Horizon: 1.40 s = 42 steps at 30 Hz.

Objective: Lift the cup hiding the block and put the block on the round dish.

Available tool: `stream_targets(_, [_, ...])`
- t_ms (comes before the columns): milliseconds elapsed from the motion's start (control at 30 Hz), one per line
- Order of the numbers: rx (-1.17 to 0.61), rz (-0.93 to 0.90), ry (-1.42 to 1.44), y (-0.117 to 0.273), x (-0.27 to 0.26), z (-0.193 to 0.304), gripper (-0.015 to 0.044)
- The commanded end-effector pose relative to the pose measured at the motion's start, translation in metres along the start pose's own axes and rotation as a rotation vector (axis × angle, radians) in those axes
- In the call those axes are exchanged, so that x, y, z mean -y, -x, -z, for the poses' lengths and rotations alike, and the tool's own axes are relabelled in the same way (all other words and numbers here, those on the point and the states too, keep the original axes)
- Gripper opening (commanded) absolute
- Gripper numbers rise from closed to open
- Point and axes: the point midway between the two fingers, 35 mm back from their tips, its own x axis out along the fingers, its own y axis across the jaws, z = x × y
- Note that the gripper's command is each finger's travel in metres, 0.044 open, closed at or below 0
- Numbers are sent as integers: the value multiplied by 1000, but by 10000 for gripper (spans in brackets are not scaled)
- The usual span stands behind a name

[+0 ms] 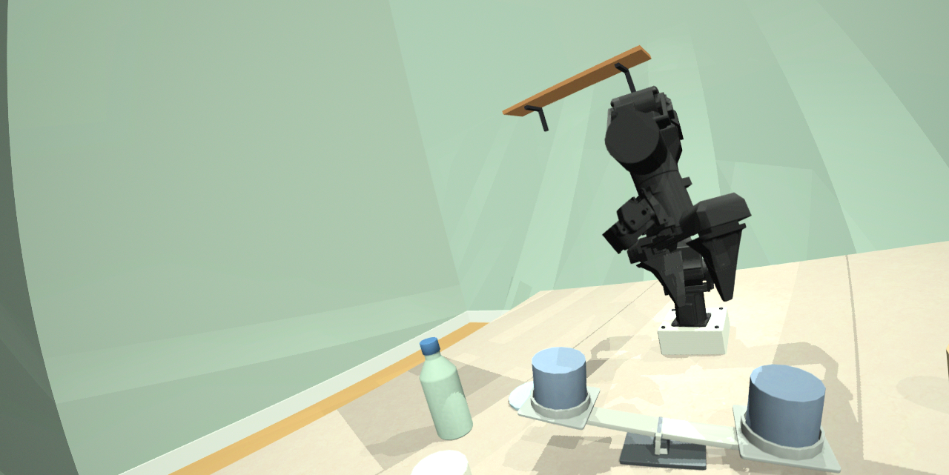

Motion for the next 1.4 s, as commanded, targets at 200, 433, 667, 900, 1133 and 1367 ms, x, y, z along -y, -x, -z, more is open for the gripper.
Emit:
stream_targets(200, [-23,140,-257,-32,-24,16,440])
stream_targets(433, [1,228,-469,-53,-41,28,440])
stream_targets(667, [42,291,-628,-71,-53,40,440])
stream_targets(900, [42,291,-628,-79,-51,40,440])
stream_targets(1133, [42,291,-628,-88,-48,40,440])
stream_targets(1367, [42,291,-628,-99,-46,41,440])
